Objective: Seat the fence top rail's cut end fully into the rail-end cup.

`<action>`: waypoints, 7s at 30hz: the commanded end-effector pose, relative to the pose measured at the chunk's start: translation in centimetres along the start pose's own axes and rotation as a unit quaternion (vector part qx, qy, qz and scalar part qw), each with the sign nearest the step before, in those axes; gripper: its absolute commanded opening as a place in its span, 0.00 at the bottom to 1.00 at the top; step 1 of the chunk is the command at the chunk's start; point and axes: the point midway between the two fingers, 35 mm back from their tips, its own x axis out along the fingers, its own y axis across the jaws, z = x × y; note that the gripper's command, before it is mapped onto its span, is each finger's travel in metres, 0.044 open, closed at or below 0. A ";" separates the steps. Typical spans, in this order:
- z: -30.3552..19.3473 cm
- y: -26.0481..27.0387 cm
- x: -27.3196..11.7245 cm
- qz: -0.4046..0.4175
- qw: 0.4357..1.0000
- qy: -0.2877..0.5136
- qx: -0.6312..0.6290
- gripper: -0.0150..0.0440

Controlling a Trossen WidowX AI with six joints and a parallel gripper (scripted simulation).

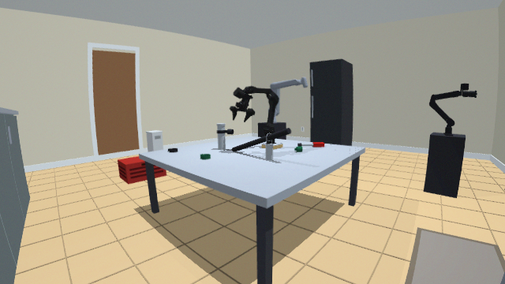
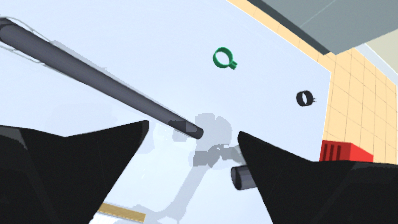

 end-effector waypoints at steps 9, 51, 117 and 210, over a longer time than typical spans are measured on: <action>-5.4 -7.1 -0.1 0.061 0.909 -0.011 -0.413 1.00; -10.9 -12.1 -1.7 0.036 0.675 -0.090 -0.731 1.00; -12.2 -10.3 8.9 0.035 0.675 -0.092 -0.731 0.73; -8.1 -10.8 10.8 -0.039 0.822 -0.002 -0.568 0.25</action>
